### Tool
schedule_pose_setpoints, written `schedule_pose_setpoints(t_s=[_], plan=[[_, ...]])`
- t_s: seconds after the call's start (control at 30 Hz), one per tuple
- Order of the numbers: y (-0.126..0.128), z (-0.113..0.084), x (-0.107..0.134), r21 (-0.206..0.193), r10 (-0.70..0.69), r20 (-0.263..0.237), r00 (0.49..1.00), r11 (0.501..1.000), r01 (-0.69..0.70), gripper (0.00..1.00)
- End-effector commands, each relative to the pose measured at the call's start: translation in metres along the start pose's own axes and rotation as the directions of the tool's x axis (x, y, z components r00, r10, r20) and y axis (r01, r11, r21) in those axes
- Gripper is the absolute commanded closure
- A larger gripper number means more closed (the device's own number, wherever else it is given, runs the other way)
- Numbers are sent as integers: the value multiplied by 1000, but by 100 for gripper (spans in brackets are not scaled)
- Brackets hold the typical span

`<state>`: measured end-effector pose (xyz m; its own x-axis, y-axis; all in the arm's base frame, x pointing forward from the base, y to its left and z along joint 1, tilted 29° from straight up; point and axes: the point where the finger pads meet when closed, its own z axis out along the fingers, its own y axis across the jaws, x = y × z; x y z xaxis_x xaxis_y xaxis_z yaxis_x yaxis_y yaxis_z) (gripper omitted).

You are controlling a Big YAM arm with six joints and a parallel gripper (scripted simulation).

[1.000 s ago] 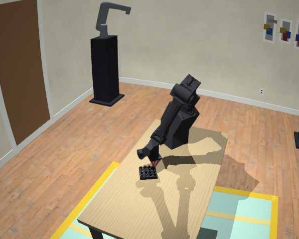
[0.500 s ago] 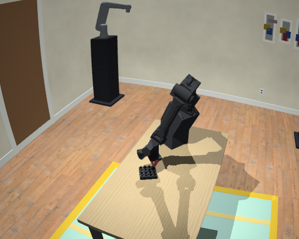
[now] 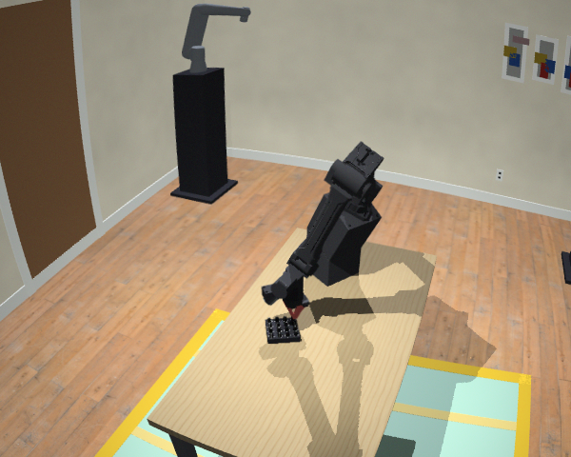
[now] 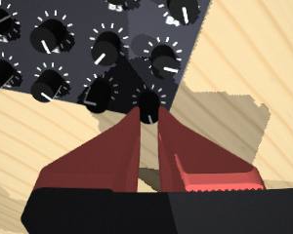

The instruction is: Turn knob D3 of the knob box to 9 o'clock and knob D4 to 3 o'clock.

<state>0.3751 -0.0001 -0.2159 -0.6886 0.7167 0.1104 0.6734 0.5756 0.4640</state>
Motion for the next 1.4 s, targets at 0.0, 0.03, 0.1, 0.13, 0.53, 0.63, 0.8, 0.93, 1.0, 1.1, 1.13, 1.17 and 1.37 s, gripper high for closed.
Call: schedule_pose_setpoints(t_s=[0.0, 0.03, 0.1, 0.13, 0.53, 0.63, 0.8, 0.93, 1.0, 1.1, 1.13, 1.17, 1.37], plan=[[4, 1, -5, -6, 3, 12, 1000, 1000, -3, 92], [4, 1, -5, -6, 3, 12, 1000, 1000, -3, 92], [4, 1, -5, -6, 2, 12, 1000, 1000, -2, 92], [4, 1, -5, -6, 0, 12, 1000, 1000, 0, 92], [4, 1, -5, -5, -61, 12, 998, 998, 61, 92], [4, 1, -5, -5, -94, 12, 996, 996, 94, 92], [4, 1, -5, -6, -137, 12, 991, 991, 137, 92], [4, 1, -5, -5, -208, 12, 978, 978, 208, 92], [4, 1, -5, -5, -249, 13, 969, 969, 249, 92], [4, 1, -5, -5, -315, 13, 949, 949, 315, 92], [4, 1, -5, -5, -338, 13, 941, 941, 338, 92], [5, 1, -5, -5, -361, 13, 932, 932, 361, 92], [5, 1, -5, -4, -456, 14, 890, 890, 456, 92]])
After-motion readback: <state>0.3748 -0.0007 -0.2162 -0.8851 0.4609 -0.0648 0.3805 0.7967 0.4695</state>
